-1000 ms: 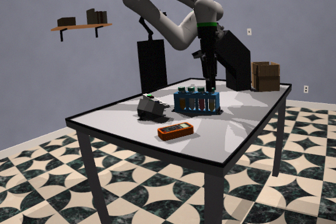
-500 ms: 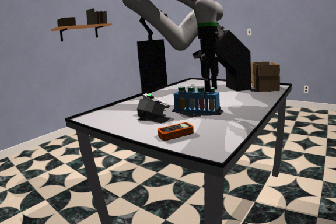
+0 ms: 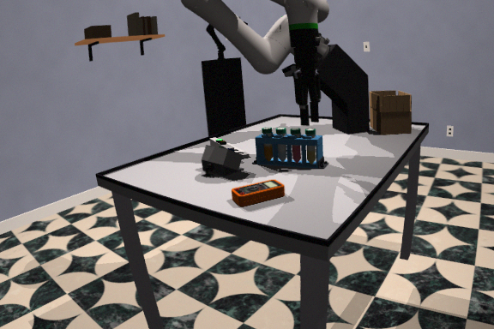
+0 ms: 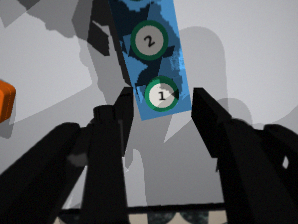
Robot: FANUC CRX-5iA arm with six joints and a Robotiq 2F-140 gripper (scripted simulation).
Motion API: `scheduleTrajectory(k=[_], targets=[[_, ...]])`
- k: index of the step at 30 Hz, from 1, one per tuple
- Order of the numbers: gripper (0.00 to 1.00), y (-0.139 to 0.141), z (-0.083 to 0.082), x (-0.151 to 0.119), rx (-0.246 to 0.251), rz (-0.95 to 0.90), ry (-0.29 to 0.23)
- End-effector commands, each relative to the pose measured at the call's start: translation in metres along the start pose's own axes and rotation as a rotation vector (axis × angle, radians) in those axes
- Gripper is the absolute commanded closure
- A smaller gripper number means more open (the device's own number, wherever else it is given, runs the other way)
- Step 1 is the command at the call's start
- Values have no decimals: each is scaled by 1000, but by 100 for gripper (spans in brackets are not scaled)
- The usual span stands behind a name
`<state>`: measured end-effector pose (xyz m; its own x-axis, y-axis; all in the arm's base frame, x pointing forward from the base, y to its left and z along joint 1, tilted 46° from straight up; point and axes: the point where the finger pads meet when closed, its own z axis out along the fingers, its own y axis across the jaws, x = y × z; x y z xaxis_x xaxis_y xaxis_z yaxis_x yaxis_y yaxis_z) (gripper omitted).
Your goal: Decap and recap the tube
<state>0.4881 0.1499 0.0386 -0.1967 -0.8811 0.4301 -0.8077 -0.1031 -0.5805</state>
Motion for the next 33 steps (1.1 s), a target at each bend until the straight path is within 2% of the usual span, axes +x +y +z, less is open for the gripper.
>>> scheduleTrajectory(k=[1,5,8,14,16,23,33], targets=[[59,0,-9,0,1,0,0],[59,0,-15,0,1,0,0],[59,-6,-15,24,1,-250,0],[59,-14,-15,54,1,-487,0],[59,-14,-15,54,1,-487,0],[59,-26,-15,101,1,-489,0],[59,-26,-12,101,1,-489,0]])
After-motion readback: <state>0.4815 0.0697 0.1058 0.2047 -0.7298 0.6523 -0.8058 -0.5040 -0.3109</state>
